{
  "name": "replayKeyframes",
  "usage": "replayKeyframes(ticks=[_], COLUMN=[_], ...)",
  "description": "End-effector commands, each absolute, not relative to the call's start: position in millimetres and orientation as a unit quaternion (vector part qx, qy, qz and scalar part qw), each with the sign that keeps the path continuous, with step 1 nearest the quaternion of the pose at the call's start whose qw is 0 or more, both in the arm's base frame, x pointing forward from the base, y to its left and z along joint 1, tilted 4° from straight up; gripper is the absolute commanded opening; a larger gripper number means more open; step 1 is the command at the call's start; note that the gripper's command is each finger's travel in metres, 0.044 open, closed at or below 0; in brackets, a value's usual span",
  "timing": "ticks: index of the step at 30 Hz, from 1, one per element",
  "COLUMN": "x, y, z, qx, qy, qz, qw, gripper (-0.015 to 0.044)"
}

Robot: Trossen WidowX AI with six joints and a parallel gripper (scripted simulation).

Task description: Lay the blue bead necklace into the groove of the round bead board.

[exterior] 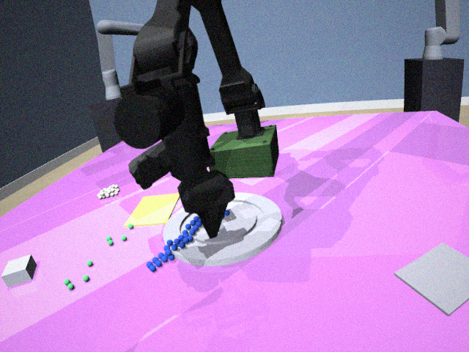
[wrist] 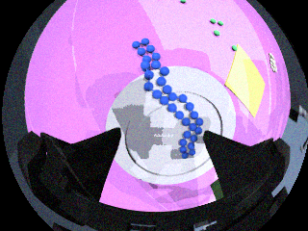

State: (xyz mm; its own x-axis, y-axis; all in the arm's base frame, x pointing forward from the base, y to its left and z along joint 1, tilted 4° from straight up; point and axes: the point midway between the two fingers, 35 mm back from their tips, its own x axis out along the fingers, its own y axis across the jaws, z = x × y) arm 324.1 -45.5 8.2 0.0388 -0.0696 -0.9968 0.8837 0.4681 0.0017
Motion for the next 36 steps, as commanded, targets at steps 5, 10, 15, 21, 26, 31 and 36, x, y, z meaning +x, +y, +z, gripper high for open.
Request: replayKeyframes(ticks=[5,10,15,21,26,31,36], x=[323.4,323.4,323.4,323.4,324.4,348.6,365.9], y=[-44.8,-44.8,-44.8,-44.8,-45.6,-66.7,-85.4], z=[16.3,16.3,16.3,16.3,16.7,27.2,35.2], qx=[0.352,0.352,0.352,0.352,0.351,0.313,0.282], qy=[0.577,0.577,0.577,0.577,0.578,0.598,0.612], qz=[-0.38,-0.38,-0.38,-0.38,-0.379,-0.345,-0.317], qw=[0.631,0.631,0.631,0.631,0.632,0.652,0.667], gripper=[0.044,0.044,0.044,0.044,0.0414,0.0282,0.025])
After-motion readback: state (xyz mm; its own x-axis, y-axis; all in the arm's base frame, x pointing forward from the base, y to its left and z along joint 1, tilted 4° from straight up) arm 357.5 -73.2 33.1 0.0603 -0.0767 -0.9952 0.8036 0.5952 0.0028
